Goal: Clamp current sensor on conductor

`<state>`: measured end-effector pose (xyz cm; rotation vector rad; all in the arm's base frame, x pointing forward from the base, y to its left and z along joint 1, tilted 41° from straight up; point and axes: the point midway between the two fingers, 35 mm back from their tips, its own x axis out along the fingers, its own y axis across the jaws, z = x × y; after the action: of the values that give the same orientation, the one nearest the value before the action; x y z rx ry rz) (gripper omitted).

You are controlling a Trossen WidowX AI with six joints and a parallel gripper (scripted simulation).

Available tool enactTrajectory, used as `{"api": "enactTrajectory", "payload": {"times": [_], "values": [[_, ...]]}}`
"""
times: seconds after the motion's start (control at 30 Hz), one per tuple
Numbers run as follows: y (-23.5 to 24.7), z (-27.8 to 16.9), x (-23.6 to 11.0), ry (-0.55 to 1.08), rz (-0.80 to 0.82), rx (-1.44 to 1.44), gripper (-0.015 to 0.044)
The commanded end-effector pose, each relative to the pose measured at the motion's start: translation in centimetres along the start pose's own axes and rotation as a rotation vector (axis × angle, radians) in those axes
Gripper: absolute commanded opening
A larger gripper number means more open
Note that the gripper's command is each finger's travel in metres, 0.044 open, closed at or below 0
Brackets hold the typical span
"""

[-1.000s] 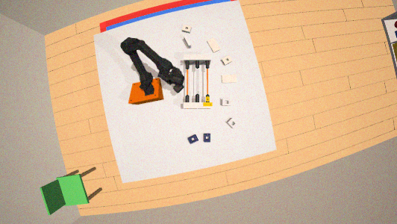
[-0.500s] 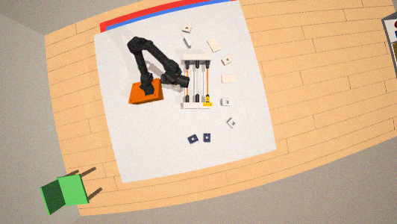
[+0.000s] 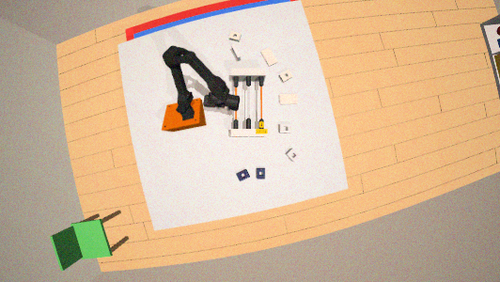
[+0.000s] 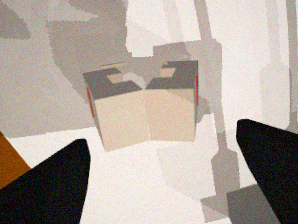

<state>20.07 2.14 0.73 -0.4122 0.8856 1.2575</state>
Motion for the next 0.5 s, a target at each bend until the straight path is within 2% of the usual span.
{"api": "enactTrajectory", "payload": {"times": [0.0, 0.47], "values": [[0.3, -0.1, 0.9, -0.005, 0.011, 0.012, 0.0320], [0.6, 0.0, 3.0, -0.009, 0.013, 0.012, 0.0320]]}}
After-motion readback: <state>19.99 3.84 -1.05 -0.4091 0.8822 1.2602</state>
